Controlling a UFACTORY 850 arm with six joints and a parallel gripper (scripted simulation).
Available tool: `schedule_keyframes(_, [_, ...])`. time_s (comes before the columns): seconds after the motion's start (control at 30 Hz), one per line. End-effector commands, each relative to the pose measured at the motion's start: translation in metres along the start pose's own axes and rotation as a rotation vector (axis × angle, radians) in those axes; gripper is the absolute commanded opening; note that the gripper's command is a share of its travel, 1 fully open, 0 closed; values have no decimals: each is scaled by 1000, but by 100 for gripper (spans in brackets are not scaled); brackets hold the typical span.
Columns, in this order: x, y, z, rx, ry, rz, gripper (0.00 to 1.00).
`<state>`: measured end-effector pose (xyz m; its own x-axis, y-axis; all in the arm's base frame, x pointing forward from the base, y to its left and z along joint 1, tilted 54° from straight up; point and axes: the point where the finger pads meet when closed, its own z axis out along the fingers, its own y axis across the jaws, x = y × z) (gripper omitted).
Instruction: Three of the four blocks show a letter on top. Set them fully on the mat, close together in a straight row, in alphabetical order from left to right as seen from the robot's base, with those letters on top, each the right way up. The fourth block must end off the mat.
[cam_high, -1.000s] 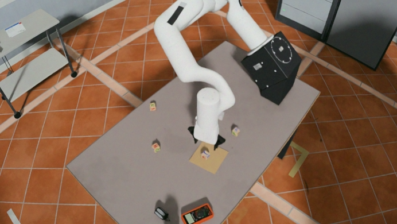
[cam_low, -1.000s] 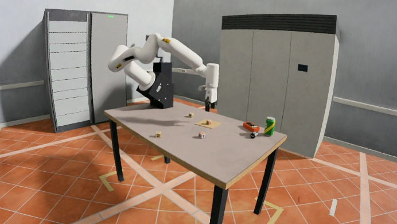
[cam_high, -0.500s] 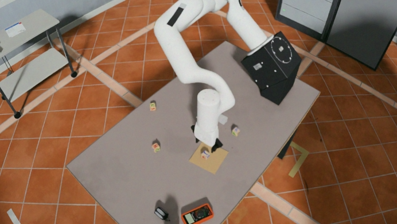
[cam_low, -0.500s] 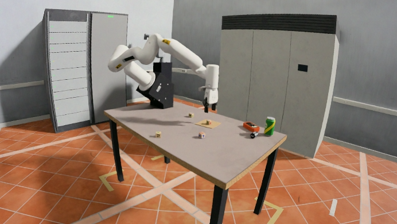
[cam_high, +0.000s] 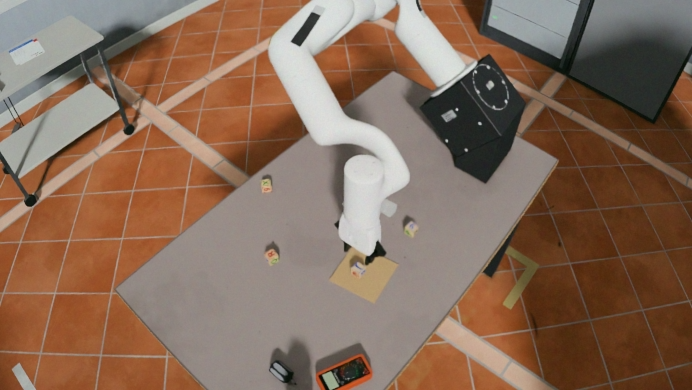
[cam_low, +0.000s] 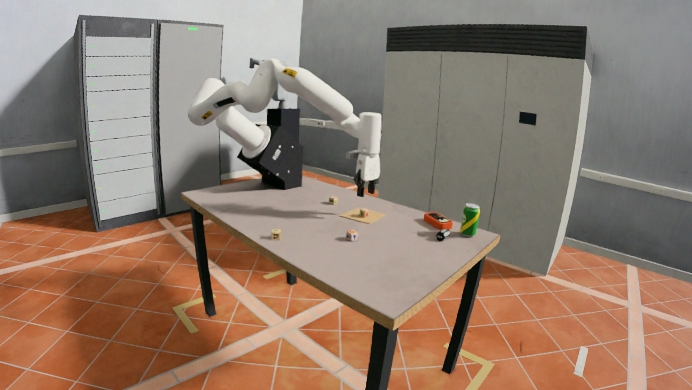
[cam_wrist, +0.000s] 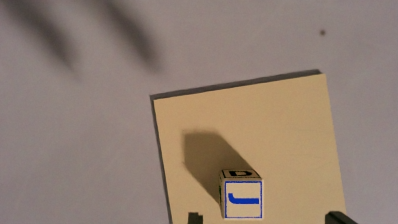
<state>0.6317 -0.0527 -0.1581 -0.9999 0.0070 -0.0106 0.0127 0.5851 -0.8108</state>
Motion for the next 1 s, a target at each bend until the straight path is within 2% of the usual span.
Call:
schedule_keyframes(0.0, [-1,0,-1,0,-1,1,69])
schedule_keyframes(0.5, [-1,0,1,0,-2,1,69])
schedule_keyframes(0.97, [0,0,15,0,-2,1,69])
